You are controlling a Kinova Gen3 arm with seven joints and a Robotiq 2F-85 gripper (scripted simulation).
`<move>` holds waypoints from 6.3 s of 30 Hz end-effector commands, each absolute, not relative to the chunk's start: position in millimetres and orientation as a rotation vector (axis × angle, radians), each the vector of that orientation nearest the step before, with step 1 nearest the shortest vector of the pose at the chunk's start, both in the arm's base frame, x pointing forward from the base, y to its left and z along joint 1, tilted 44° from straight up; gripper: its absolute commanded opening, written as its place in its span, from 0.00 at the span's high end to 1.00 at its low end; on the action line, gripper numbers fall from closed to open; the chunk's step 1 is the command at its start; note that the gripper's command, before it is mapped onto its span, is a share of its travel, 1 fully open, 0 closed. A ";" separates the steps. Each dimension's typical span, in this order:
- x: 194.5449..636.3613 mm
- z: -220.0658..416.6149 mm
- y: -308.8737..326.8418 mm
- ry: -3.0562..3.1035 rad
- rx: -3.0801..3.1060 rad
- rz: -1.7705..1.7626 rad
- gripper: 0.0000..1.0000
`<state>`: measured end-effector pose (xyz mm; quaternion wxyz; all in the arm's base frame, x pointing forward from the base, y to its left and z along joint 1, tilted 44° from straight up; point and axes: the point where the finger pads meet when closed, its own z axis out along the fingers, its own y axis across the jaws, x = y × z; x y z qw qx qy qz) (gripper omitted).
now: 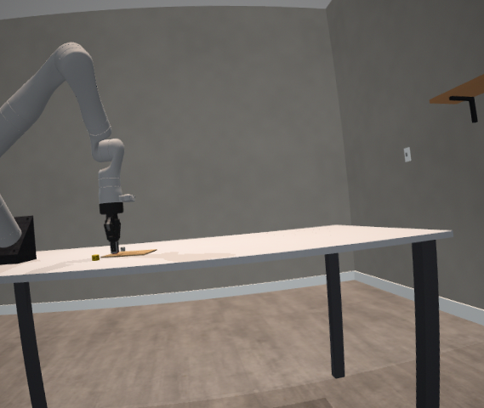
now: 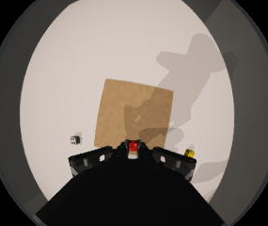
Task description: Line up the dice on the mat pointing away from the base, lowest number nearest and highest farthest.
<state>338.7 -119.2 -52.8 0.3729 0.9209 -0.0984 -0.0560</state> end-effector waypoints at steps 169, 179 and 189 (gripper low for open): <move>303.8 83.0 -151.2 -0.688 2.267 0.036 0.69; 303.2 79.8 -154.4 -0.687 2.268 0.039 0.69; 301.7 72.5 -161.7 -0.687 2.268 0.039 0.69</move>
